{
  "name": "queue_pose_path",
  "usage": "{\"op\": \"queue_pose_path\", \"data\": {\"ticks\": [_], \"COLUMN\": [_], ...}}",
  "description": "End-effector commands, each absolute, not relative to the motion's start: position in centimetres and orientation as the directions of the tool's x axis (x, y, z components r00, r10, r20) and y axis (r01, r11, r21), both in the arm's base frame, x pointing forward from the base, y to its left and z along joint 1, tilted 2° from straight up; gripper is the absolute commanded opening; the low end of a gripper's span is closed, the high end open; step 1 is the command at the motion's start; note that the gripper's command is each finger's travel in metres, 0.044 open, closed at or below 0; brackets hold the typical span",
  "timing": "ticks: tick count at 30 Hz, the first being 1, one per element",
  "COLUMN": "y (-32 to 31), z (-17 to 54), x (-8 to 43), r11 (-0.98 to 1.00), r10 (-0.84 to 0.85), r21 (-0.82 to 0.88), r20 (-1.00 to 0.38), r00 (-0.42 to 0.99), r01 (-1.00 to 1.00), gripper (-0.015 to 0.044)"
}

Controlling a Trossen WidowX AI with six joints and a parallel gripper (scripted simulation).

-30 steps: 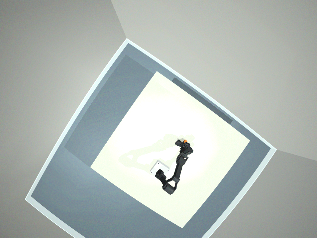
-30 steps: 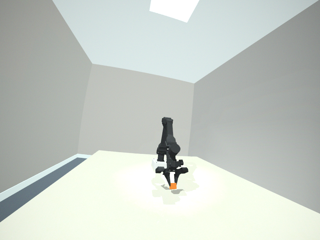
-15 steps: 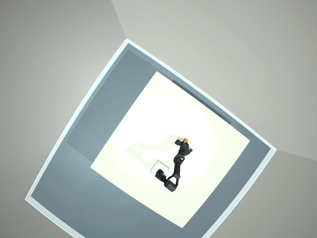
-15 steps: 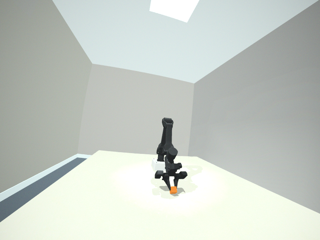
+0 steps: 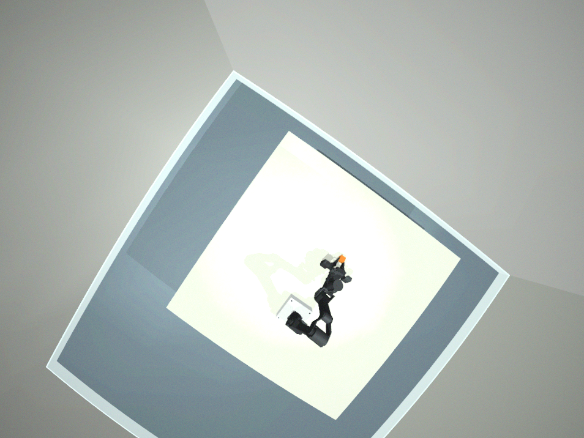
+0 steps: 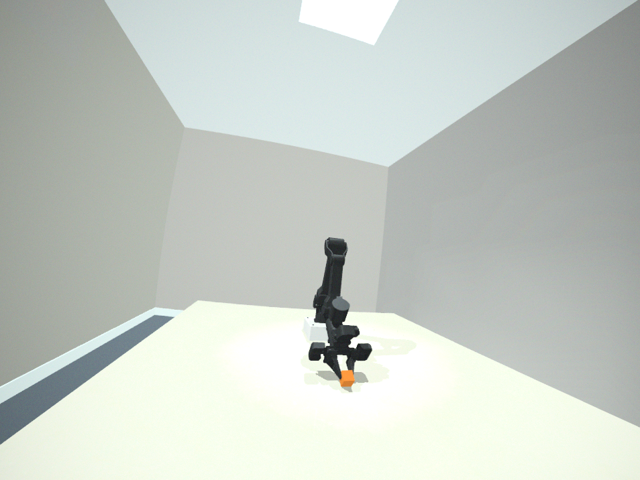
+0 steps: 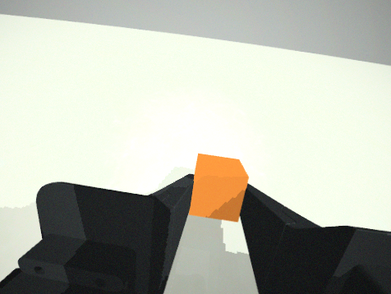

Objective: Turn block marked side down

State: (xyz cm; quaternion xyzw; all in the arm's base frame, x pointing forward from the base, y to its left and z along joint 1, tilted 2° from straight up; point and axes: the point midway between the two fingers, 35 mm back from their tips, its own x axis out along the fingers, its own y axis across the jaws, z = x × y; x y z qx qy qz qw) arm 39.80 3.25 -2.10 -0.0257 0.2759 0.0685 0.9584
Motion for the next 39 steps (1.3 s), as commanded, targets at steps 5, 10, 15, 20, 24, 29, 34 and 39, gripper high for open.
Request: {"op": "queue_pose_path", "data": {"ticks": [5, 10, 15, 20, 24, 29, 34, 39], "y": [3.27, 3.27, 3.27, 3.27, 3.27, 3.27, 3.27, 3.27], "z": [-2.37, -2.37, -2.37, -2.37, -2.37, -2.37, -2.37, -2.37], "x": [39.05, 39.05, 39.05, 39.05, 39.05, 39.05, 39.05, 39.05], "r11": [0.989, 0.989, 0.989, 0.989, 0.989, 0.989, 0.989, 0.989], "r10": [0.127, 0.127, 0.127, 0.127, 0.127, 0.127, 0.127, 0.127], "r21": [-0.001, -0.001, -0.001, -0.001, -0.001, -0.001, -0.001, -0.001], "r20": [-0.492, -0.490, -0.490, -0.490, -0.490, -0.490, -0.490, -0.490], "r00": [0.862, 0.862, 0.862, 0.862, 0.862, 0.862, 0.862, 0.862], "r01": [-0.146, -0.146, -0.146, -0.146, -0.146, -0.146, -0.146, -0.146], "gripper": [0.0000, 0.0000, 0.0000, 0.0053, 0.0157, 0.0289, 0.0420, 0.0440]}}
